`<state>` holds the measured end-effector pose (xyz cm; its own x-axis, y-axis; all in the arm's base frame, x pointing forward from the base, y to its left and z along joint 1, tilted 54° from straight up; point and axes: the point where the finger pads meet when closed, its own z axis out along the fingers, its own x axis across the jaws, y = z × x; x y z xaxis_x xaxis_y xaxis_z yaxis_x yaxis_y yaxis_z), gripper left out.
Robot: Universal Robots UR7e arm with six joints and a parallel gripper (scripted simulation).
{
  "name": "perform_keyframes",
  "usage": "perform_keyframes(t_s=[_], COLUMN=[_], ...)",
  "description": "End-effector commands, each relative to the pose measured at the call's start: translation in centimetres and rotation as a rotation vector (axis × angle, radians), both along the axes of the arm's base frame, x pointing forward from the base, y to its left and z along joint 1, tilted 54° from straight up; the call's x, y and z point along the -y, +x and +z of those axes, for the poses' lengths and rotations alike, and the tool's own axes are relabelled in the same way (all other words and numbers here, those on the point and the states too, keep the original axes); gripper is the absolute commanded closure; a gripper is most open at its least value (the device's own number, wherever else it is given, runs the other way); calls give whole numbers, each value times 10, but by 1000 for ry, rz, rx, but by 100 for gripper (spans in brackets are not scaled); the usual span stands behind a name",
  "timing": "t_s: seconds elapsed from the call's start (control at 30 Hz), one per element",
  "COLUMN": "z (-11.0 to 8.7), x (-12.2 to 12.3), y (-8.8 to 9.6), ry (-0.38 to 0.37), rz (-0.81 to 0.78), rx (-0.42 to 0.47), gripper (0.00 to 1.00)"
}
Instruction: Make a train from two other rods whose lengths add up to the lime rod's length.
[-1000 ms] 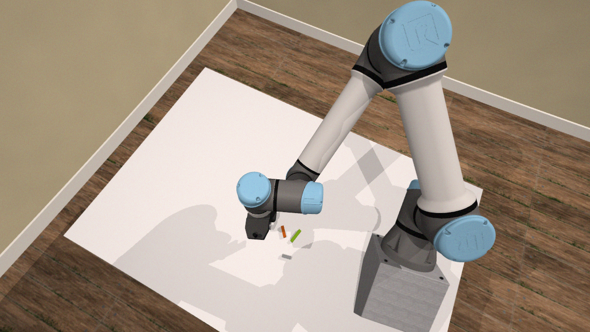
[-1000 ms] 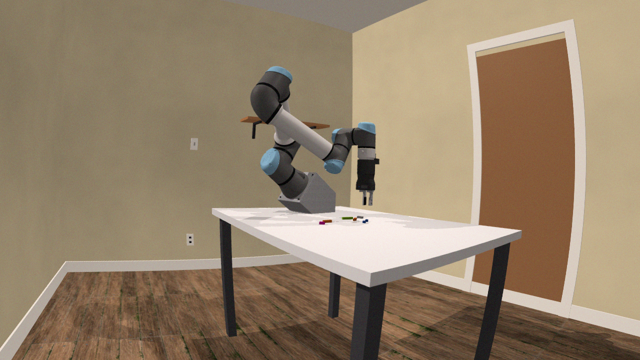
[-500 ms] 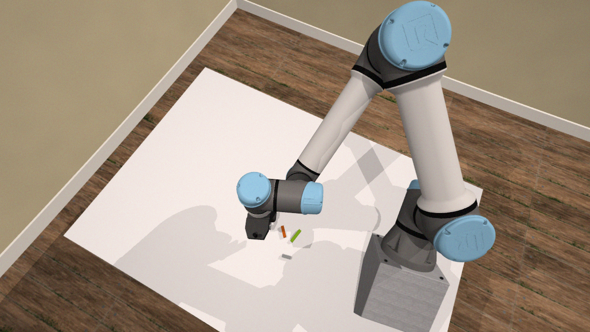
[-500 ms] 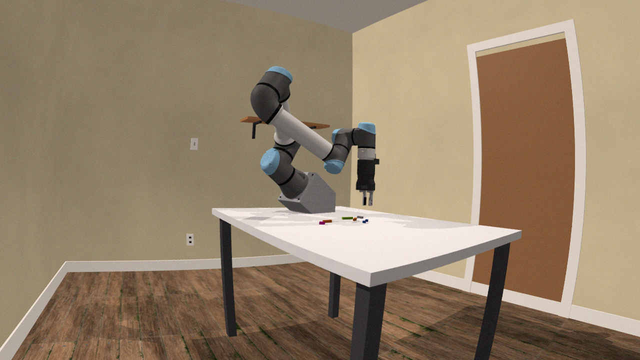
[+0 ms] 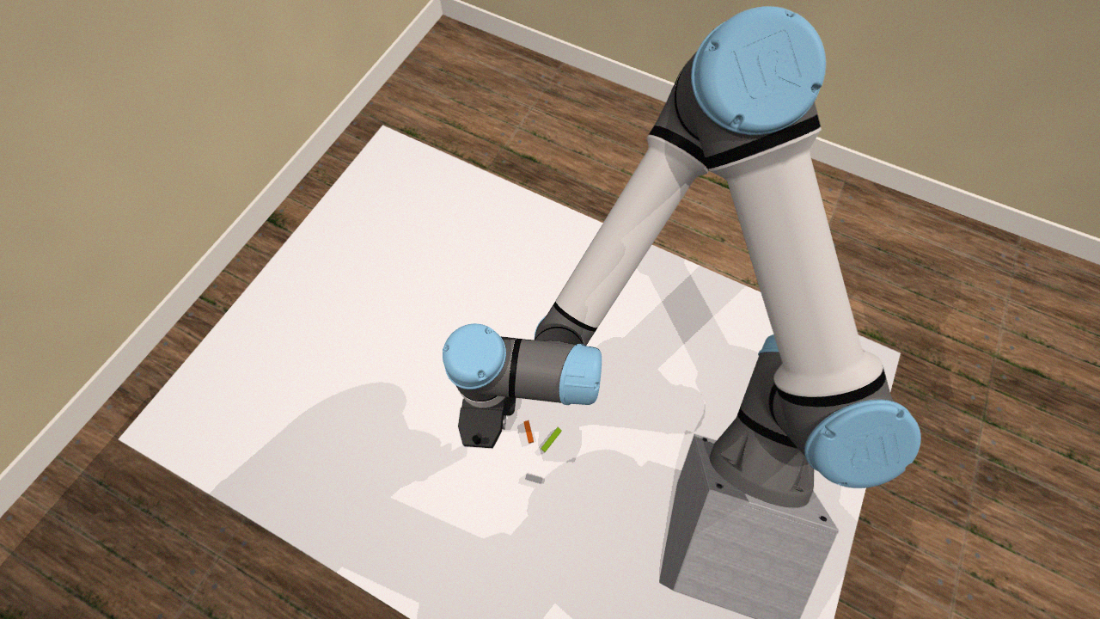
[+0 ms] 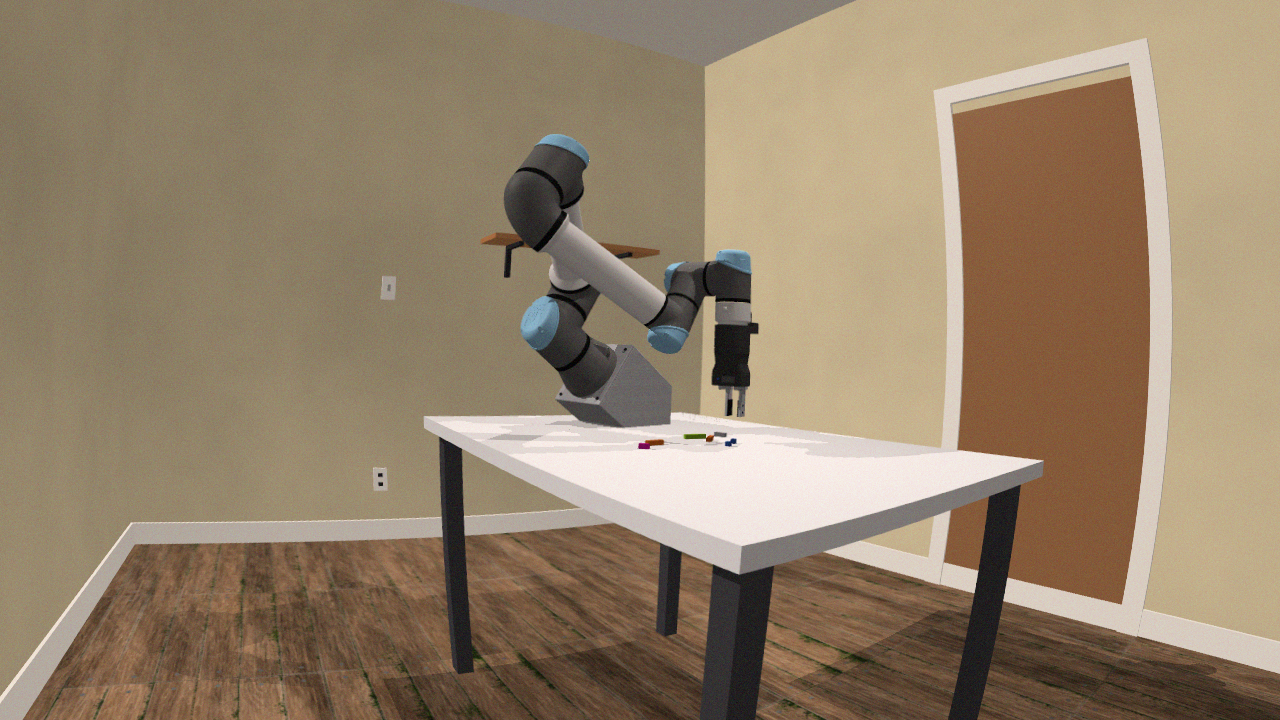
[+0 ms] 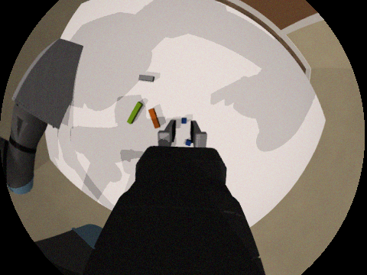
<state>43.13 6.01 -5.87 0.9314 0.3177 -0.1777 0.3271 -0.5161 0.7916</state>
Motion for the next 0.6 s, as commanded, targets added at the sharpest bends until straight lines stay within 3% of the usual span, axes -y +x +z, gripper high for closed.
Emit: perform_keyframes(t_s=[0.0,0.57], z=[-3,-16], x=[3,22], y=[1,5], ry=[1,1], rz=[1,1], rx=[1,1], gripper=[46,46])
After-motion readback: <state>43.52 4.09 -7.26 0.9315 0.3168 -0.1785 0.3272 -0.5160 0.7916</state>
